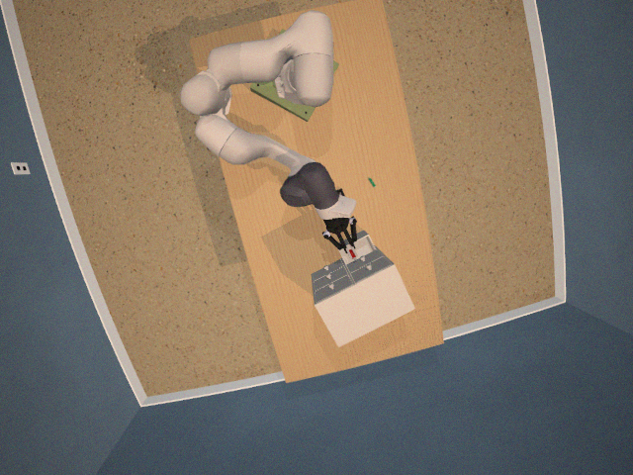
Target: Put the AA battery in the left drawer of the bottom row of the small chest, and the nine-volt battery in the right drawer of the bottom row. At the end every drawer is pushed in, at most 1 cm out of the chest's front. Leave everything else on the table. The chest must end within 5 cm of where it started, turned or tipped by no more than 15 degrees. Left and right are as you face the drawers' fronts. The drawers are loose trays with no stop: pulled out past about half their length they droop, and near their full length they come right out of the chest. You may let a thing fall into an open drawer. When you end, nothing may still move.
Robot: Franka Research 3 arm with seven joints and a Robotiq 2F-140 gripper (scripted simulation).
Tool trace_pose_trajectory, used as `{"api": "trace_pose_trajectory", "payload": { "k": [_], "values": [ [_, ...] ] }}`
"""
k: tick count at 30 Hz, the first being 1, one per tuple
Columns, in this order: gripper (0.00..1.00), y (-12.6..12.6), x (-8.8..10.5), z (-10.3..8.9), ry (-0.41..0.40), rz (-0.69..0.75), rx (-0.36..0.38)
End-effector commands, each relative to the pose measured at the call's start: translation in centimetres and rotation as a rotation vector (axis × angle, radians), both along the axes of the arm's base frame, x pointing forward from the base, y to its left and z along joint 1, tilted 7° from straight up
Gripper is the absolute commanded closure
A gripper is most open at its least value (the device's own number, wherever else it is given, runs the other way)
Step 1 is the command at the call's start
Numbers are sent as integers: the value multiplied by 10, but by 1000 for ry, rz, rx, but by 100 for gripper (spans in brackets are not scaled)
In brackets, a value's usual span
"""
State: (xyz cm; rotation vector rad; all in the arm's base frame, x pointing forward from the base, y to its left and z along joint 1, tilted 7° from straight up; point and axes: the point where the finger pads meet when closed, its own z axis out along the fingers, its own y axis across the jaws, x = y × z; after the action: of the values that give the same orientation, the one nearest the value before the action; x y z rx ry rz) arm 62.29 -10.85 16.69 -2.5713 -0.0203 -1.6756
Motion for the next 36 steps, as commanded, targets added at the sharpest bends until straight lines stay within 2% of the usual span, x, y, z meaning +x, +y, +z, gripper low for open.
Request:
{"api": "trace_pose_trajectory", "payload": {
  "k": [1, 28, 31, 36],
  "values": [
    [94, -1, 3, 0, 3, -10, 18],
    [94, -1, 4, 0, 3, -10, 18],
    [90, -1, 4, 0, 3, -10, 18],
    [87, -1, 4, 0, 3, -10, 18]
  ]
}}
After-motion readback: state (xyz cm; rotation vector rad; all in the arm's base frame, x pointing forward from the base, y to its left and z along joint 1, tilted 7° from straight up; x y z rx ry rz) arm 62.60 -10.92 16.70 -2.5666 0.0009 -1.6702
